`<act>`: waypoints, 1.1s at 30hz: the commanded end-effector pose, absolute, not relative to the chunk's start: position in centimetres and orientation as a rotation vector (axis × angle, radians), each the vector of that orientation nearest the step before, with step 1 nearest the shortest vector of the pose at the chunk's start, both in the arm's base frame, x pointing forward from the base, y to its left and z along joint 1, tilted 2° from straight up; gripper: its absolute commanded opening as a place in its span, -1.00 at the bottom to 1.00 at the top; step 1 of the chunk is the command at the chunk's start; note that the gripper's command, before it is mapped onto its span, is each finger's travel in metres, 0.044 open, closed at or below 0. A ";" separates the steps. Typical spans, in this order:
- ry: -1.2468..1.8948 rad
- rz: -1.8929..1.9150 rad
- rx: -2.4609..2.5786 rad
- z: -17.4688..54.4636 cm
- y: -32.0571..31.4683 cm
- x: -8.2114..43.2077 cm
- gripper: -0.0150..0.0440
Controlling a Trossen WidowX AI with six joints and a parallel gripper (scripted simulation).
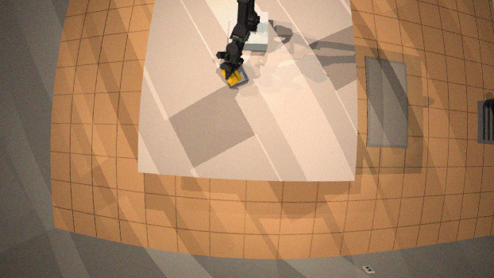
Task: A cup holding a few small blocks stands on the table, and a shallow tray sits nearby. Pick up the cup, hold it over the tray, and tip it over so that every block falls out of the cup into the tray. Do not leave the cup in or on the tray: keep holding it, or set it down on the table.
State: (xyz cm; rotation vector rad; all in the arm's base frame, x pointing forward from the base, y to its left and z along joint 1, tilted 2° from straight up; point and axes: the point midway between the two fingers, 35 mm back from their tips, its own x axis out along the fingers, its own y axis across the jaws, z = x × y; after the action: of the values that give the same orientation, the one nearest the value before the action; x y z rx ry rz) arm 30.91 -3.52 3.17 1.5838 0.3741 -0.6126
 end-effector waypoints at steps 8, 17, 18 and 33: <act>0.304 -0.673 1.822 3.1 -3.5 31.1 -0.49; 0.245 -0.723 2.009 2.9 -3.5 31.2 -0.49; 0.238 -0.729 2.030 2.9 -3.5 31.2 -0.49; 0.124 -0.809 2.339 2.6 -3.5 31.4 -0.49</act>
State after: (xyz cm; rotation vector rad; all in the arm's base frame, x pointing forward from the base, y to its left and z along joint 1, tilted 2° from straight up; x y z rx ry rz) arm 31.22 -3.51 2.52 2.2676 0.1532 -0.7990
